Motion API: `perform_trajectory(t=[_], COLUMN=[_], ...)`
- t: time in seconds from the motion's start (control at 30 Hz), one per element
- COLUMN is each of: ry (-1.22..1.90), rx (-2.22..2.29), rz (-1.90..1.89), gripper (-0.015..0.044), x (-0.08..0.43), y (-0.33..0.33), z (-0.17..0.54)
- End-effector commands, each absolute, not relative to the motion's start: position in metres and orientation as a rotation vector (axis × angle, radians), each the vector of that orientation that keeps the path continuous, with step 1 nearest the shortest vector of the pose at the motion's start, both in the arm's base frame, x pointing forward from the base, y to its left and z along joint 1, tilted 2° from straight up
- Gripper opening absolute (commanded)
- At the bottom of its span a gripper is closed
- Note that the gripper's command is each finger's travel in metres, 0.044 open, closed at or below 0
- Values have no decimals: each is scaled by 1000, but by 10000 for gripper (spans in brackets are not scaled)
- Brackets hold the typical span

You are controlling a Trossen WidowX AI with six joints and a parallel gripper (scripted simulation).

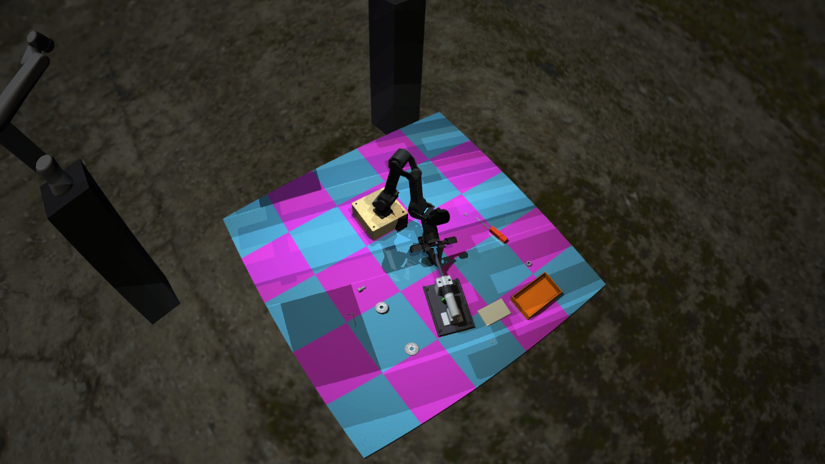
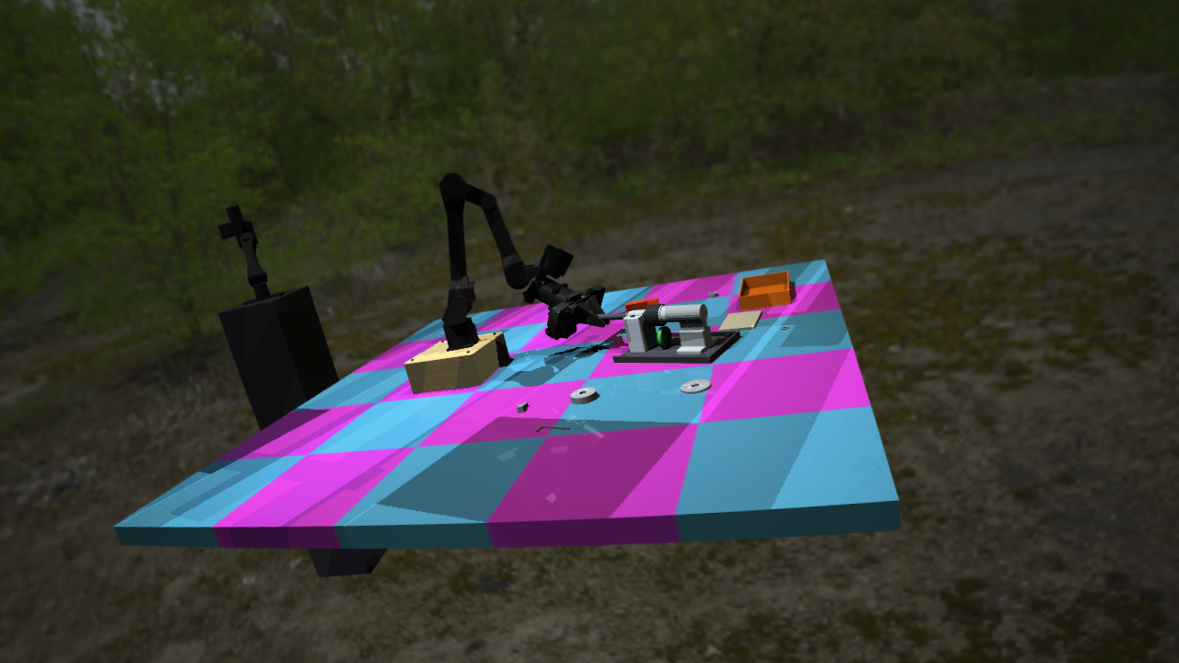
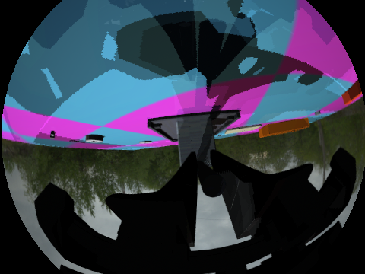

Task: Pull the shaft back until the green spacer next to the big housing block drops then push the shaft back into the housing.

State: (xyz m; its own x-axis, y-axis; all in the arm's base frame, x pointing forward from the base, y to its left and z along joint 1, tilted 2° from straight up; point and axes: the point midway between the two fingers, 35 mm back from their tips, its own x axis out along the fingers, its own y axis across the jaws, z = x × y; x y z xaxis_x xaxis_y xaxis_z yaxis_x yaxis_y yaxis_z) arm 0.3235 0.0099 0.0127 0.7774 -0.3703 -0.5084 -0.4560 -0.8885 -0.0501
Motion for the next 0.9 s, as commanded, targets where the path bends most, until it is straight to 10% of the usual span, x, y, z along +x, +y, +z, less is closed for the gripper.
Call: perform_trajectory(t=[0.0,0.87], ry=[659,659], rx=[-2802,-2802], rz=[746,746], gripper=[0,0], x=[324,327], y=[9,8], z=[13,13])
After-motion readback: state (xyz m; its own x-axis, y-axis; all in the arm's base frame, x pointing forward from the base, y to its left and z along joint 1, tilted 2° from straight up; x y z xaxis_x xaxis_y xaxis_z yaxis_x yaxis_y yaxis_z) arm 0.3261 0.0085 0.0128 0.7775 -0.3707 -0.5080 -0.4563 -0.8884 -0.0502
